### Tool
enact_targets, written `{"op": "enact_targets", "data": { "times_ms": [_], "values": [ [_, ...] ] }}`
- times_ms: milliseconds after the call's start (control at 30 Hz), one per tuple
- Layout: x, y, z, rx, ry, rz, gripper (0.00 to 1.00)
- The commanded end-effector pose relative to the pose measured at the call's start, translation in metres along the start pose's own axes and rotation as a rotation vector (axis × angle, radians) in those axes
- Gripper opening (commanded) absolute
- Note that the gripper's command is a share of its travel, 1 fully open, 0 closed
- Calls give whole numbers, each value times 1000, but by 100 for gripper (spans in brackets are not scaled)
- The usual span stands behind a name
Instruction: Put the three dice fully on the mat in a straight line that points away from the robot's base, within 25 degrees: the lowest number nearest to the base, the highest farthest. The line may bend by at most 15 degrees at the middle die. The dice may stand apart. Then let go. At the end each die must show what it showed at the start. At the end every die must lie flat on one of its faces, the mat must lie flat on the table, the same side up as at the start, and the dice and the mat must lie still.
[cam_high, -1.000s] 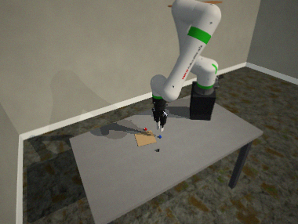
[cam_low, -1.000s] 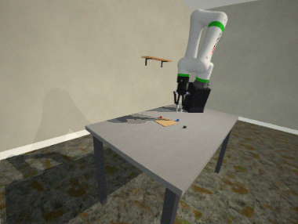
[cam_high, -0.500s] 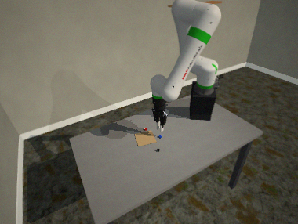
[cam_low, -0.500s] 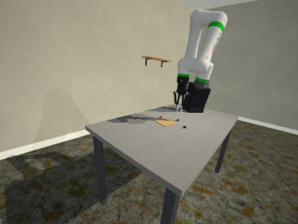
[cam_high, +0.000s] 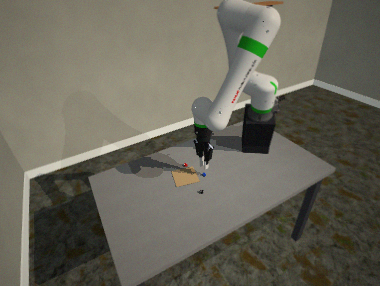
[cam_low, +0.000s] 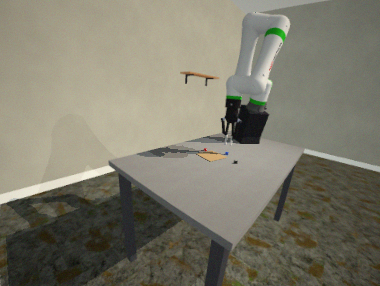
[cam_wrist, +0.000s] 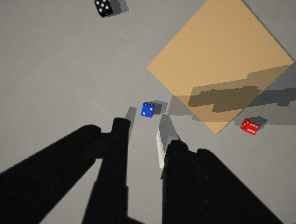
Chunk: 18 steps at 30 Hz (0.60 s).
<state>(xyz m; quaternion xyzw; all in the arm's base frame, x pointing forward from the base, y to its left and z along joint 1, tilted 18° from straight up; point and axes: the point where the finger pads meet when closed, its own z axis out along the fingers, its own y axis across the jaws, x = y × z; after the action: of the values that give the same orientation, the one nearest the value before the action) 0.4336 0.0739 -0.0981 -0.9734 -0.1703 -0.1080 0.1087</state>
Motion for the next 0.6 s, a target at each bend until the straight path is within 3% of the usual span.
{"op": "enact_targets", "data": {
  "times_ms": [0, 567],
  "values": [
    [0, 0, 3, 0, 0, 0, 19],
    [0, 0, 27, 0, 0, 0, 19]
  ]
}}
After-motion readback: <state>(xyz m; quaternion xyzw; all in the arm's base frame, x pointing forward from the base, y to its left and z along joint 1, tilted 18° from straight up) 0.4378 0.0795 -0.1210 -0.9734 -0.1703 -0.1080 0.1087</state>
